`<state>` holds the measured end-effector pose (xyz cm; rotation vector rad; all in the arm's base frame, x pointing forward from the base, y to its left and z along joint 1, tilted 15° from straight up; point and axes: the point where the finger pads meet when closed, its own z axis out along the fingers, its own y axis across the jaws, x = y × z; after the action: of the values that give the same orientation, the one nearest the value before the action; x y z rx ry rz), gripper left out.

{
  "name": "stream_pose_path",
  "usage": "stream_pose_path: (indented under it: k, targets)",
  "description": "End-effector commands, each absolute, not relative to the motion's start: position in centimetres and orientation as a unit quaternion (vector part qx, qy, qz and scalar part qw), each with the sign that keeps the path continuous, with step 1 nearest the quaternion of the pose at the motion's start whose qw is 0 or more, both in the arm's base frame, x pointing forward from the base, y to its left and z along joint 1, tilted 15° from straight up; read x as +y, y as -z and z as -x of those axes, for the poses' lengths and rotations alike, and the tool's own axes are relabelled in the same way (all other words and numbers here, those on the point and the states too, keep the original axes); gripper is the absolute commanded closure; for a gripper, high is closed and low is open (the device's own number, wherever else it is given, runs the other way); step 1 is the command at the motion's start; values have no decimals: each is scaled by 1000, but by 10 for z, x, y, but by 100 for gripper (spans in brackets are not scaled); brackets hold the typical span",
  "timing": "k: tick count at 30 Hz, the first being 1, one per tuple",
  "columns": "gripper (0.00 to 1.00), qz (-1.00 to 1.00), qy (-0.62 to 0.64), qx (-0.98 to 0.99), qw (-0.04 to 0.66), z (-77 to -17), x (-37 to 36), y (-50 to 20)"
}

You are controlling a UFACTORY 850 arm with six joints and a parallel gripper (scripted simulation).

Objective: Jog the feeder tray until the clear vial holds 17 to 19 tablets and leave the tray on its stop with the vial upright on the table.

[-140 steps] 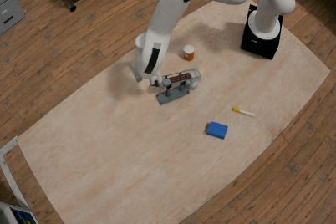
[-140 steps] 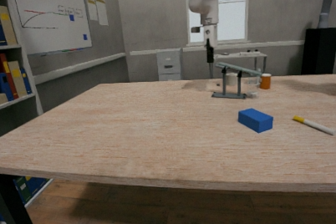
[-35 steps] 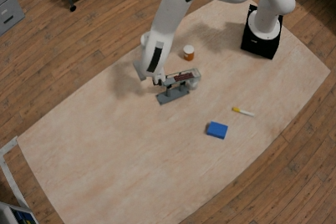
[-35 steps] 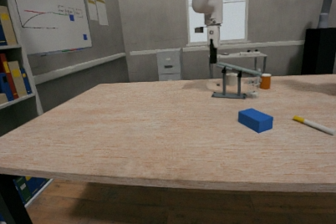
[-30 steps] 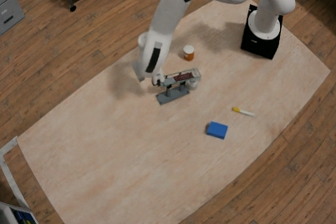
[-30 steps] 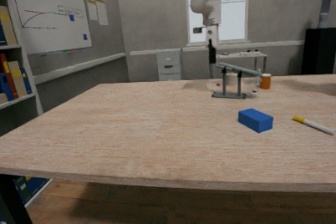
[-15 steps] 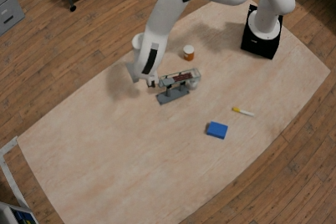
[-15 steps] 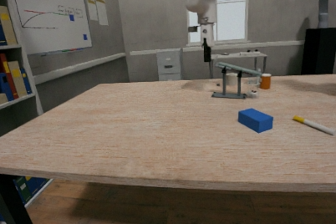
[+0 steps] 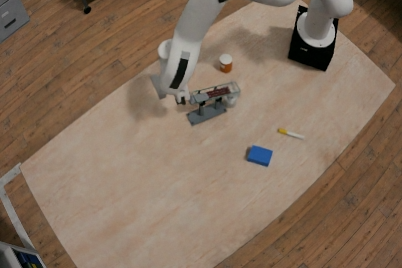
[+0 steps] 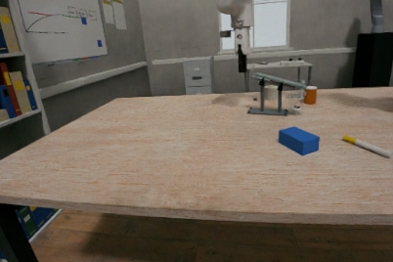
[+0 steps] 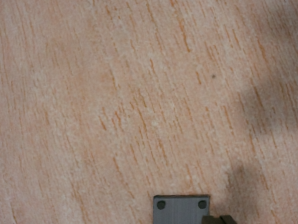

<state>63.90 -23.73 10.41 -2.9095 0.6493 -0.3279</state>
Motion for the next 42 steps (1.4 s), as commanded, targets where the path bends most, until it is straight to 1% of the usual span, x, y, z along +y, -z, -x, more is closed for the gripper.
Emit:
stream_pose_path:
  k: [1,9,15,20,42]
  targets:
    - [100,968,110,216,71,-638,-237,-104]
    - [100,968,110,216,71,-614,-223,-91]
    - [100,968,110,216,71,-611,-222,-90]
    - [100,968,110,216,71,-639,-237,-105]
    - [100,968,110,216,71,-640,-238,-105]
